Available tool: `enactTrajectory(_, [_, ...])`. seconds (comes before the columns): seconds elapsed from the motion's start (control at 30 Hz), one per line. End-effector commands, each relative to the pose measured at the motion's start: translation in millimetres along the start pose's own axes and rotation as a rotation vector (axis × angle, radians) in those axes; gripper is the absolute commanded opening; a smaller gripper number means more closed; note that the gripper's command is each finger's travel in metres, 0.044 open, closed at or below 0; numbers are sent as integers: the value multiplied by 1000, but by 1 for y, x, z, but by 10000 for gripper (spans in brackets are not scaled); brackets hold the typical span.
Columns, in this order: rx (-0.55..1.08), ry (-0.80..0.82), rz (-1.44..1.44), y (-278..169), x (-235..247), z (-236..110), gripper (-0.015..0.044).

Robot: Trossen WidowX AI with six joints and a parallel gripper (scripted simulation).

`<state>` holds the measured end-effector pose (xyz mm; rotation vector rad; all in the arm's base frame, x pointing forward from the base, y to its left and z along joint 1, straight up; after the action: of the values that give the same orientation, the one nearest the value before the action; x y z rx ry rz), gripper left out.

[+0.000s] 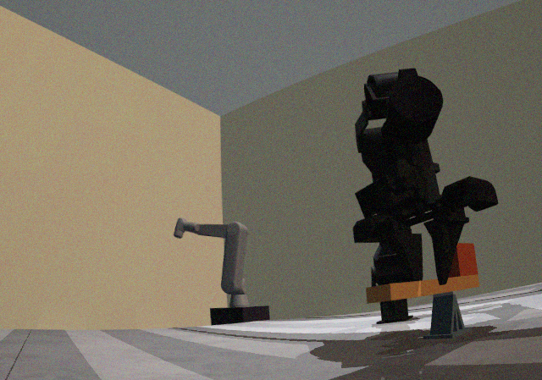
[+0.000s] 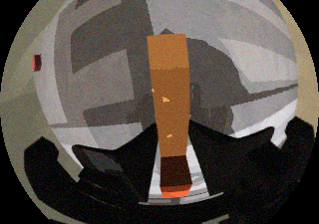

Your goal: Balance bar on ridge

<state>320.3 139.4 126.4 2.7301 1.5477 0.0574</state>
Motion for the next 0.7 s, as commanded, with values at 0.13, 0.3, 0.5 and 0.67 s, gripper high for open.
enactTrajectory(0.13, [0,-3,3,0,-1,3,0])
enactTrajectory(0.3, [0,-3,3,0,-1,3,0])
enactTrajectory(0.5, [0,-3,3,0,-1,4,0])
enactTrajectory(0.67, [0,-3,3,0,-1,4,0])
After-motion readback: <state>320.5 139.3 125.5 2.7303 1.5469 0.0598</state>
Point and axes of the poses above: the point midway between the two fingers, 35 mm back from their tips, its own z axis out along the fingers, its own x axis across the jaws, y = z × x, the point moved 2 cm from there along -z, back along the fingers, and after that the axes turned 6 degrees about z, right-handed, at the moved point
